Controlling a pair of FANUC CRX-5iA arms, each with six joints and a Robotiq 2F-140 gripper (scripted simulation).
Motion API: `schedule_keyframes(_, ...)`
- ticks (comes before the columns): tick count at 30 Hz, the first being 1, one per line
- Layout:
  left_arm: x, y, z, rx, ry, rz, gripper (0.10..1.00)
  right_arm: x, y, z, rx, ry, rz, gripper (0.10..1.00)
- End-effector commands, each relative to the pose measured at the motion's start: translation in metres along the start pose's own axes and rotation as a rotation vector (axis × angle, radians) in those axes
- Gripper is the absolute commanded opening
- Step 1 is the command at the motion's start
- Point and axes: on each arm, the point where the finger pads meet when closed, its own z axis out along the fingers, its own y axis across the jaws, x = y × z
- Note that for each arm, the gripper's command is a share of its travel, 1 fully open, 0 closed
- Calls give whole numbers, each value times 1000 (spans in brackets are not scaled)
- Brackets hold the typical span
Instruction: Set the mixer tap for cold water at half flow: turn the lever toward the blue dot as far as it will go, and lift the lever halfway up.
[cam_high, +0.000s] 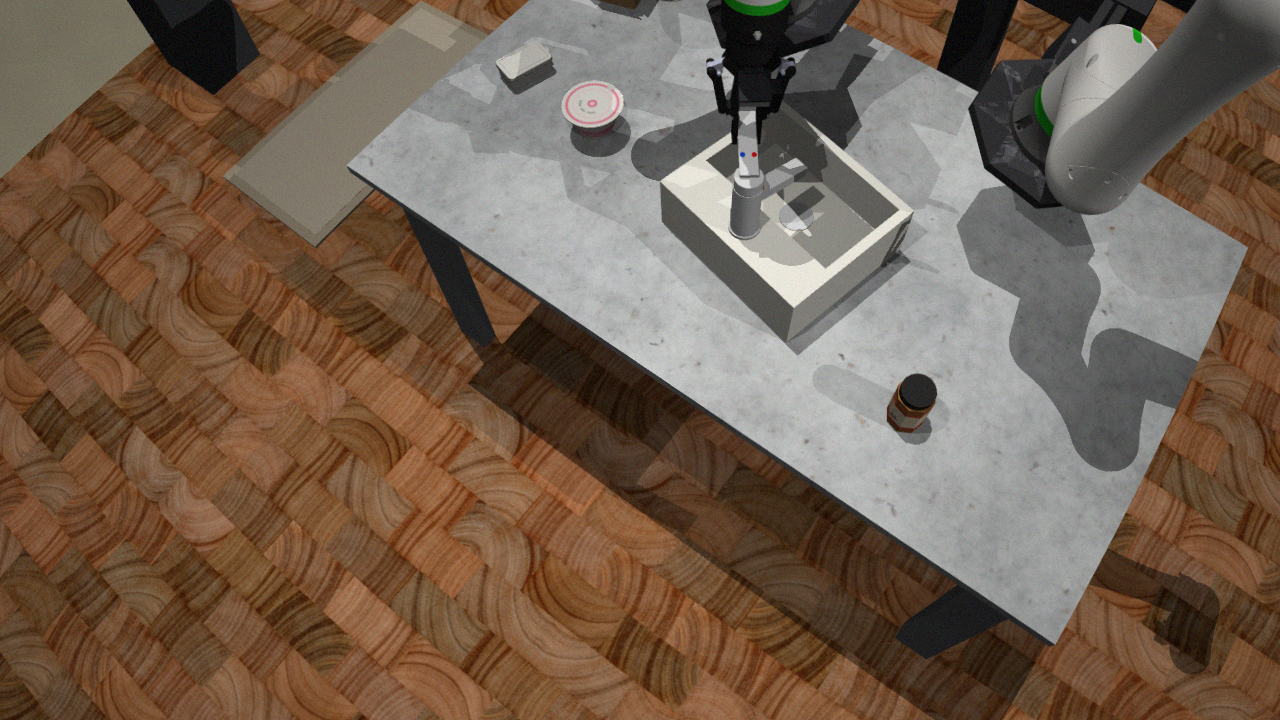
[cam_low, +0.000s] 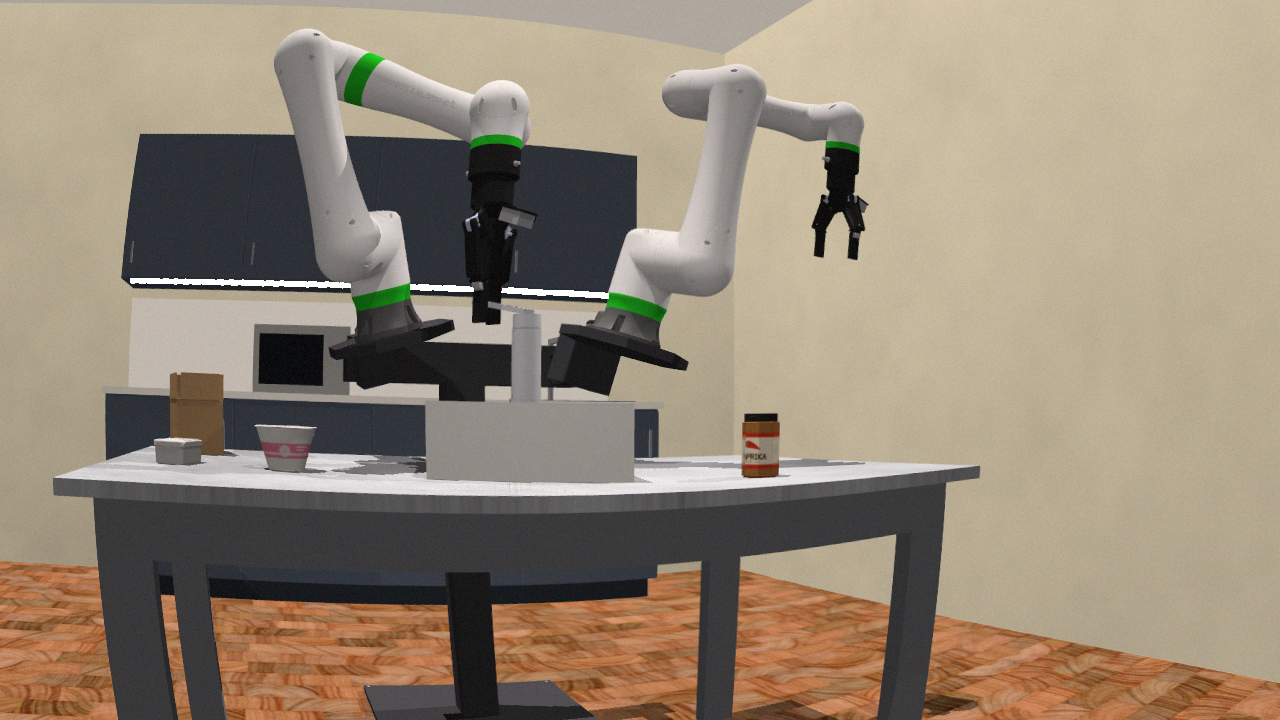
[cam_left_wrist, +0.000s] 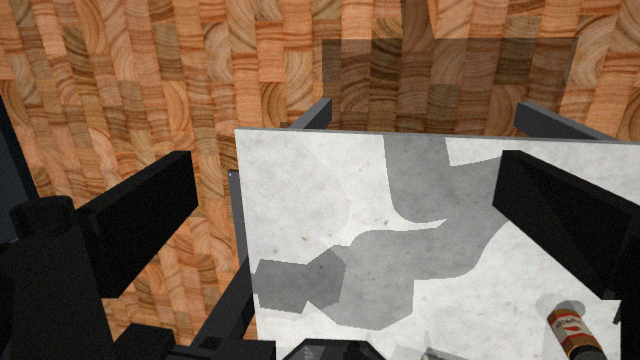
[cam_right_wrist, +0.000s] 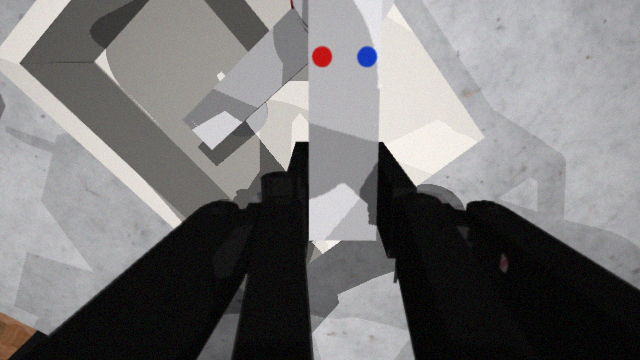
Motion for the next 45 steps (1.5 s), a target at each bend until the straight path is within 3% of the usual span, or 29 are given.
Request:
schedule_keyframes(1, 0, 0, -1, 0, 2, 0, 1000, 1, 0, -1, 0, 1, 0, 99)
schedule_keyframes(16, 0, 0, -1, 0, 2, 0, 1000, 1, 0, -1, 0, 1, 0, 99)
schedule_keyframes(17, 0, 0, -1, 0, 2, 0, 1000, 1, 0, -1, 0, 1, 0, 455)
schedule_keyframes(45, 0, 0, -1, 0, 2, 0, 1000, 1, 0, -1, 0, 1, 0, 455)
